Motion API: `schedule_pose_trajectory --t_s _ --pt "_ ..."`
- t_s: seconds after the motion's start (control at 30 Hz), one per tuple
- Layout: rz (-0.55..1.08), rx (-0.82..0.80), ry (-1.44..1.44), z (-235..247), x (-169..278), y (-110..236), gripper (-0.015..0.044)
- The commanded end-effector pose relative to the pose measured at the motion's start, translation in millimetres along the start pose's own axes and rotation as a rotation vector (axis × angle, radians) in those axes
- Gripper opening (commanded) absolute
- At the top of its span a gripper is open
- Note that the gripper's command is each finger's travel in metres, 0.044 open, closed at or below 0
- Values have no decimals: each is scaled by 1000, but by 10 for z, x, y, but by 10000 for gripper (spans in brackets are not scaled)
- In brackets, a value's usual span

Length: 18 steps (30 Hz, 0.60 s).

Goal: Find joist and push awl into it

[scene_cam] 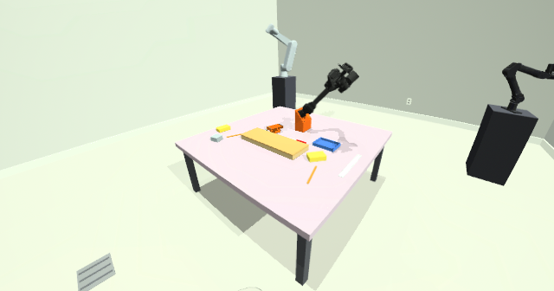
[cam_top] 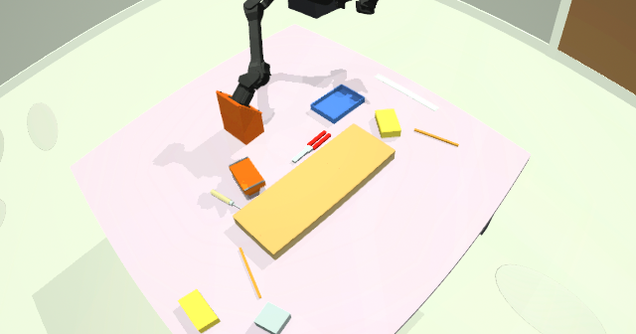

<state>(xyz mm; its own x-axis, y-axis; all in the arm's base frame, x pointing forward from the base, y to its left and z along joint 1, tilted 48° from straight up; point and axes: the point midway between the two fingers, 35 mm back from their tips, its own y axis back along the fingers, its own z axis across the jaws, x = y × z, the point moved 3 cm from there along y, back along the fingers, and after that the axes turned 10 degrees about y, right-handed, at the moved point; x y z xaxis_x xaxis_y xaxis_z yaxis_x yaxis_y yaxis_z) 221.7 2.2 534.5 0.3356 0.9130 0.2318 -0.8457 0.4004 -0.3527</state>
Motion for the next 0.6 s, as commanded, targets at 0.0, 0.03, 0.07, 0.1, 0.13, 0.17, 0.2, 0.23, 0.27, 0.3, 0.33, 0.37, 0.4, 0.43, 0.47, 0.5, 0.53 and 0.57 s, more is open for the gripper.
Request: schedule_pose_trajectory --t_s 0.0,0.03,0.07,0.1,0.13,0.17,0.2,0.23,0.27,0.3,0.33,0.37,0.4,0.43,0.47,0.5,0.53,0.57 --pt "1 4 13 -20 8 -12 426" --pt "5 17 53 -82 32 -47 440" --pt "11 39 120 -187 68 -105 440" --pt "19 67 198 -316 105 -175 440" --pt "28 95 275 -450 134 -243 440" --pt "39 125 351 -587 155 -310 440" --pt "50 156 425 -726 169 -375 440" --pt "63 188 498 -869 176 -438 440" --pt "77 221 569 -1013 175 -498 440" --pt "92 255 639 -1159 167 -555 440" --pt "112 294 709 -1322 160 -610 440" --pt "135 333 777 -1486 145 -662 440" --pt "158 373 843 -1652 122 -709 440" --pt "184 414 906 -1818 92 -751 440" --pt "212 455 967 -1984 55 -787 440" --pt "241 497 1025 -2150 11 -818 440" --pt "273 540 1081 -2314 -39 -843 440" --pt "307 583 1134 -2478 -95 -863 440"
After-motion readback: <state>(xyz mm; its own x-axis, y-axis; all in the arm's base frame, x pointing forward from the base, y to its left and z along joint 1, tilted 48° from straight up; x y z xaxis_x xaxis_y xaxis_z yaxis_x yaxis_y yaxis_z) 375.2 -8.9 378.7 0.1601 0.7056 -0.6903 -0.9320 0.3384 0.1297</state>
